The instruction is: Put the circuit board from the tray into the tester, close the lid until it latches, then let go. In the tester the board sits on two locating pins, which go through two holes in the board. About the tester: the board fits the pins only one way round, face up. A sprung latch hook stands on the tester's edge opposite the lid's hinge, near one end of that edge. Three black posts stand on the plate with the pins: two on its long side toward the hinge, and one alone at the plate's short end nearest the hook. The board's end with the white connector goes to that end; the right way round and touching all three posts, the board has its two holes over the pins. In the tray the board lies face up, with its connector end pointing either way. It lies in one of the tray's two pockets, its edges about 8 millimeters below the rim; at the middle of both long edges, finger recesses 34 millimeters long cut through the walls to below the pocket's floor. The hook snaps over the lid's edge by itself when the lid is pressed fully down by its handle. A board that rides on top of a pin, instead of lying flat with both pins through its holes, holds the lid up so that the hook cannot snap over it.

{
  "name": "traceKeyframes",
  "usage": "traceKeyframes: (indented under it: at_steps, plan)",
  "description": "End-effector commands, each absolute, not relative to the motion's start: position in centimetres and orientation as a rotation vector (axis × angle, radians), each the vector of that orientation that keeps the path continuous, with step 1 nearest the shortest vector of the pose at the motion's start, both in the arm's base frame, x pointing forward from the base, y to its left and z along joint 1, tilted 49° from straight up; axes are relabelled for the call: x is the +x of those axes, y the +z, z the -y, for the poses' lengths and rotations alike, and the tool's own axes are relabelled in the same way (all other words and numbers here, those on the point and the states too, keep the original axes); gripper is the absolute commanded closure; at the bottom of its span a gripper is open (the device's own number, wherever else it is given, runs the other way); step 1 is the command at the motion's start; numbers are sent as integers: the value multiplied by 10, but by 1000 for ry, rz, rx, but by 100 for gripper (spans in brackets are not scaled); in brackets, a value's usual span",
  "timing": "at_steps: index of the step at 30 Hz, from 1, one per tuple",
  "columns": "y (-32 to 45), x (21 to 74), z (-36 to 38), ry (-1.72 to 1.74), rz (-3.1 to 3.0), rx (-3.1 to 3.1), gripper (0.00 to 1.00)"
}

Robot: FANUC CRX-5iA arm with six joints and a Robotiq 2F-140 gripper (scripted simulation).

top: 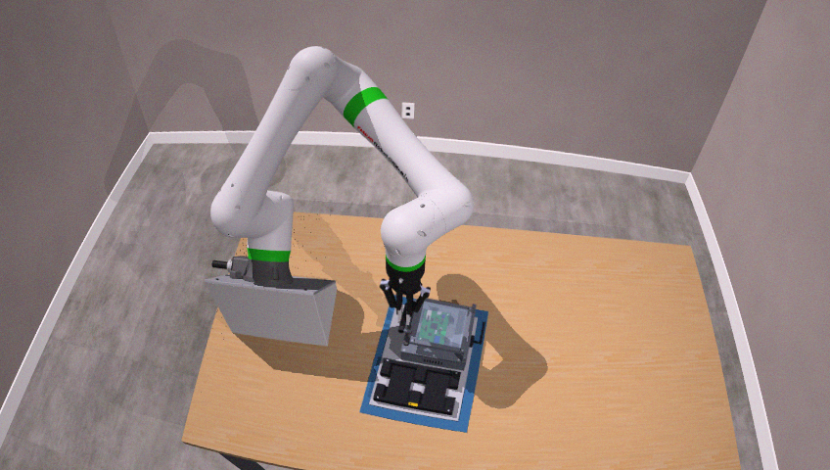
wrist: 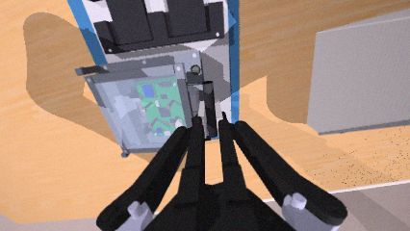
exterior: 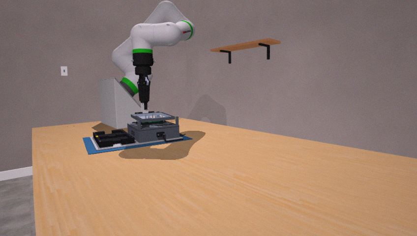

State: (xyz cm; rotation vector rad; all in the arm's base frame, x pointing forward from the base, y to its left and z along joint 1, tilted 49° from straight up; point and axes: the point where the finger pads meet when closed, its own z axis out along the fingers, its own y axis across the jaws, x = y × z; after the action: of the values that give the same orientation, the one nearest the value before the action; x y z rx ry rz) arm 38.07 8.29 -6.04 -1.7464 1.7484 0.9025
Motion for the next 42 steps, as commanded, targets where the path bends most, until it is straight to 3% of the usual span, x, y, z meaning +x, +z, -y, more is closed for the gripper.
traceKeyframes:
  at_steps: [1,42]
  plan:
    - [-62,381,-84,902,-1749,-1746,100]
    - [-65,380,-88,902,-1749,-1746,100]
